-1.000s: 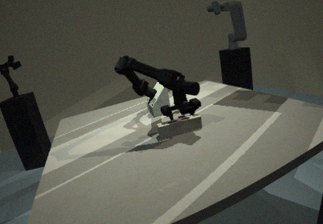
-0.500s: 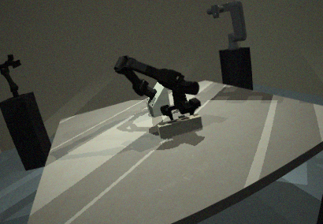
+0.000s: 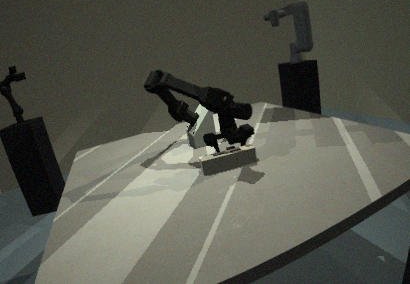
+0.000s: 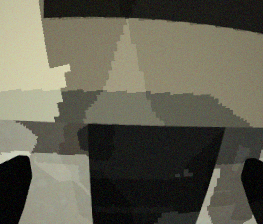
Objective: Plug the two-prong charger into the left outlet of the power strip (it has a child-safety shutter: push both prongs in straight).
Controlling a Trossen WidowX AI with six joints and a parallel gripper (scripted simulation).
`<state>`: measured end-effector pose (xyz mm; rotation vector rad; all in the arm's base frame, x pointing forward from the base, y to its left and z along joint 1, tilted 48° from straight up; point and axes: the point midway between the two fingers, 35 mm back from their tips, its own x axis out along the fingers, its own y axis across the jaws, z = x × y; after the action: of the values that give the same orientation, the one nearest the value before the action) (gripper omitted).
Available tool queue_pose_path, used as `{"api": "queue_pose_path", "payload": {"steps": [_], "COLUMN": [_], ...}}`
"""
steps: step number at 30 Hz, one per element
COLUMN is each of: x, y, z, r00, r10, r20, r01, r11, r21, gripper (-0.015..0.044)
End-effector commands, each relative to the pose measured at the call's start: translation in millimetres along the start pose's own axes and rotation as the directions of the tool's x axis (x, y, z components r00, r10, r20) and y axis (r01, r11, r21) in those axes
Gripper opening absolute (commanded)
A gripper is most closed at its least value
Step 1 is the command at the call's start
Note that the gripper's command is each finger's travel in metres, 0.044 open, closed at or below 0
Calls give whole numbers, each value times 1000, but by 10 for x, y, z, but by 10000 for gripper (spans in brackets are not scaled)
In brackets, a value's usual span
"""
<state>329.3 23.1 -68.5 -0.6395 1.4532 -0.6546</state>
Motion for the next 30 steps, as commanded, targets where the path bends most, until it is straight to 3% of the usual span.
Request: {"api": "queue_pose_path", "payload": {"steps": [1,30], "x": [-8,20], "y": [5,16], "z": [-39,-359], "r00": [1000,1000], "r10": [-1,-1], "r20": [5,5], "r01": [1,0], "r11": [1000,1000], "r21": [4,4], "gripper": [440,440]}}
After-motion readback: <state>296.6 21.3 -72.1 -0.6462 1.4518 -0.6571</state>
